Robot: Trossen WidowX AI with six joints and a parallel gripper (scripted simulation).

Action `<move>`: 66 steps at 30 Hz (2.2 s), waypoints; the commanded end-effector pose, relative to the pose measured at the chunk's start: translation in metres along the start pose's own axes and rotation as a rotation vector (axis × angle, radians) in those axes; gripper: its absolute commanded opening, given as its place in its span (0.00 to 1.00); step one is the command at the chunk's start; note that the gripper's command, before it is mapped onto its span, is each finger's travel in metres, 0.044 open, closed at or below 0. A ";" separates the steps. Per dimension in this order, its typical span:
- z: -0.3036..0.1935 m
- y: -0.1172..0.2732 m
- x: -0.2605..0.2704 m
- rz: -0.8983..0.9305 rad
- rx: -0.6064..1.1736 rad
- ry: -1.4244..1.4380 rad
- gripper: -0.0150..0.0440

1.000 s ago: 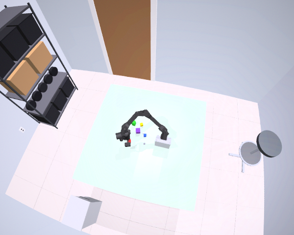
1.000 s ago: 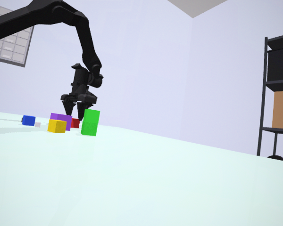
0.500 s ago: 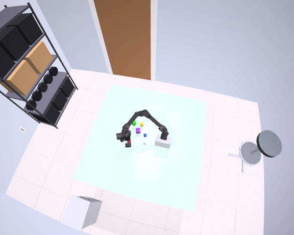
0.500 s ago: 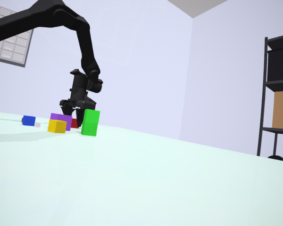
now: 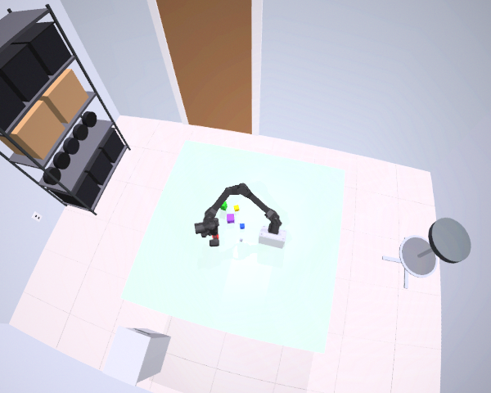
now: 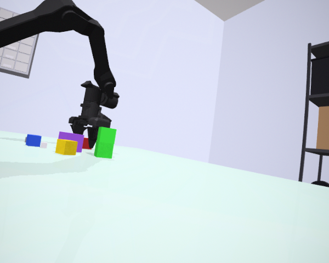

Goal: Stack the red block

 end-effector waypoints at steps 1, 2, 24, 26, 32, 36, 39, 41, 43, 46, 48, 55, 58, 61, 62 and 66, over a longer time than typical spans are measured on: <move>0.000 0.000 0.000 -0.006 -0.001 0.004 0.87; 0.000 0.000 0.000 -0.006 -0.001 0.004 0.82; 0.000 0.036 0.001 -0.005 -0.001 0.004 0.25; 0.000 0.045 0.001 -0.004 -0.001 0.004 0.25; 0.000 0.076 0.002 -0.003 -0.001 0.004 0.25; 0.000 0.097 0.002 -0.002 -0.001 0.004 0.25; 0.000 0.110 0.002 -0.002 -0.001 0.004 0.25; 0.000 0.117 0.002 -0.001 -0.001 0.004 0.25; 0.000 0.120 0.002 -0.001 -0.001 0.004 0.25; -0.001 0.116 0.003 -0.008 -0.004 0.010 0.25; 0.000 0.119 0.002 -0.002 -0.001 0.005 0.25; -0.001 0.119 -0.019 0.013 -0.001 0.006 0.25; -0.002 0.119 -0.038 0.022 -0.002 0.008 0.25; -0.003 0.120 -0.062 0.024 -0.004 0.008 0.25; -0.004 0.120 -0.071 0.023 -0.005 0.009 0.25; -0.008 0.121 -0.106 0.019 -0.006 0.009 0.25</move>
Point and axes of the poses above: the point midway between the two fingers, 35 mm back from their tips, its own y axis back along the fingers, its own x axis across the jaws, z = x × y, the point moved 10 cm from there along y, back along the fingers, and after that the axes turned 3 degrees about -y, right-handed, at the moved point
